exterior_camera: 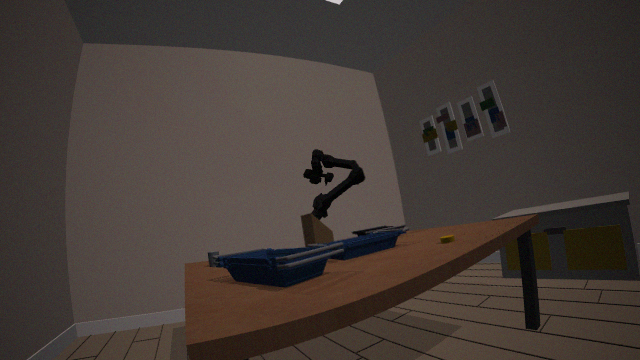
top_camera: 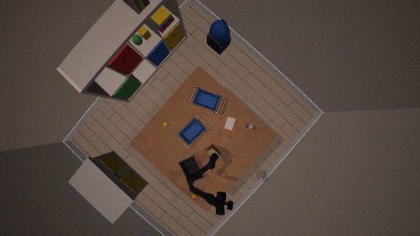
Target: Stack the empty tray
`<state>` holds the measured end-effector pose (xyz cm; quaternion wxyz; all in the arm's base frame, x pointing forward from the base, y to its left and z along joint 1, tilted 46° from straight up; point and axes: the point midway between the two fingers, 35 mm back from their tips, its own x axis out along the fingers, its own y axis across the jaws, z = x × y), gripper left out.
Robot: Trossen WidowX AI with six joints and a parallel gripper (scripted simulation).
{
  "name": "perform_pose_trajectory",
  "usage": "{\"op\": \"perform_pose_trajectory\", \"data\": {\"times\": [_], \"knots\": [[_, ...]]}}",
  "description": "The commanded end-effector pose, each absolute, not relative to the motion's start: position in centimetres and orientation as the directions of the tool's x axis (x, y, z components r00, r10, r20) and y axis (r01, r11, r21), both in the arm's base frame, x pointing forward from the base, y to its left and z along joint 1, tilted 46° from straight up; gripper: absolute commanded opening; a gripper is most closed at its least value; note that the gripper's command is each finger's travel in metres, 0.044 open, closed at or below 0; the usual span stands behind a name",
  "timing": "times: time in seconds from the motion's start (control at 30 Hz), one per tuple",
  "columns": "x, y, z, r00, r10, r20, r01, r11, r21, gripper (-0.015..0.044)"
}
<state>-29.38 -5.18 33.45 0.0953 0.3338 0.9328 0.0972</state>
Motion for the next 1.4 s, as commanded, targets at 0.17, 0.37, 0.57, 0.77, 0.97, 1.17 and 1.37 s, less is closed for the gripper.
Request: {"op": "perform_pose_trajectory", "data": {"times": [0.17, 0.37, 0.57, 0.77, 0.97, 1.17, 1.37], "knots": [[-29.4, -5.2, 33.4, -0.759, 0.641, -0.113, 0.604, 0.758, 0.245, 0.0242], [-29.3, -8.7, 32.3, -0.857, 0.484, -0.176, 0.447, 0.869, 0.211, 0.009], [-27.7, -17.7, 30.1, -0.944, 0.164, -0.286, 0.093, 0.964, 0.249, 0.009], [-23.1, -25.9, 27.8, -0.906, -0.144, -0.398, -0.26, 0.931, 0.257, 0.009], [-15.9, -32.3, 25.5, -0.754, -0.408, -0.514, -0.583, 0.777, 0.238, 0.009], [-6.7, -36.2, 23.5, -0.511, -0.587, -0.627, -0.832, 0.521, 0.19, 0.009], [0.9, -37.2, 21.6, -0.291, -0.64, -0.711, -0.937, 0.341, 0.077, 0.009]]}}
